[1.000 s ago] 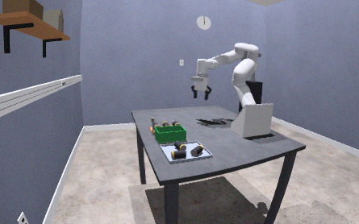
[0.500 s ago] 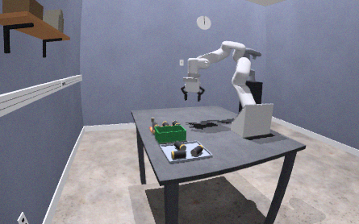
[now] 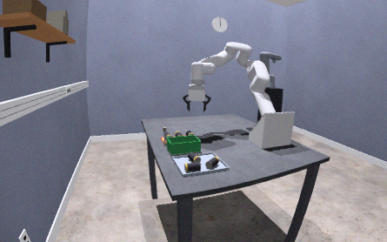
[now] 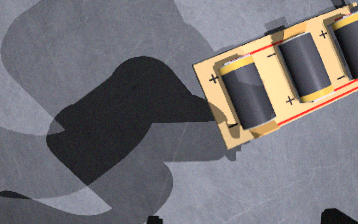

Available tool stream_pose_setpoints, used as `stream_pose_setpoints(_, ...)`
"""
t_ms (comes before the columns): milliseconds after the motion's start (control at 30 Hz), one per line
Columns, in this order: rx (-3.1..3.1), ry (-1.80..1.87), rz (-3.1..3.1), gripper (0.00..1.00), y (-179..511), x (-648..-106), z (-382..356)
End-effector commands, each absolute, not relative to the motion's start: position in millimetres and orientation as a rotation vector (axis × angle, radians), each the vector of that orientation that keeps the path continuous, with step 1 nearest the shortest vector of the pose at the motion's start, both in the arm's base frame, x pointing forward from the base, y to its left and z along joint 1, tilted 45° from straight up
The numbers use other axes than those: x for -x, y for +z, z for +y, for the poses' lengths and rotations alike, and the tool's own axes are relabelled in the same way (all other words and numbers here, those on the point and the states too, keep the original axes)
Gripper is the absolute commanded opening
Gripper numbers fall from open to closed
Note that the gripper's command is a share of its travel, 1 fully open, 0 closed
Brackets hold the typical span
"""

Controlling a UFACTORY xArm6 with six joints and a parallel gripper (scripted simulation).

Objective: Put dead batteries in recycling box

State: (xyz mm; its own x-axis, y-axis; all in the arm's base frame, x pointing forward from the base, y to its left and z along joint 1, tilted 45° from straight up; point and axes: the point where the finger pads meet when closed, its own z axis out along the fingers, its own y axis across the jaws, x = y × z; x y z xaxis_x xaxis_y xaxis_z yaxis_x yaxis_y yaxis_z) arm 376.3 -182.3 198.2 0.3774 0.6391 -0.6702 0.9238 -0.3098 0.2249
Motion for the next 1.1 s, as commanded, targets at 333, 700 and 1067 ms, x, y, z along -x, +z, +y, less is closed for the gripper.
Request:
stream_pose_setpoints(333,-1.858,-0.773,1.684,1.0,154.0,-480.5,-149.8)
stream_pose_setpoints(700,-1.809,-0.8,1.755,1.0,143.6,-501.0,-142.1)
stream_pose_setpoints(1067,-1.809,-0.8,1.755,1.0,143.6,-501.1,-142.1)
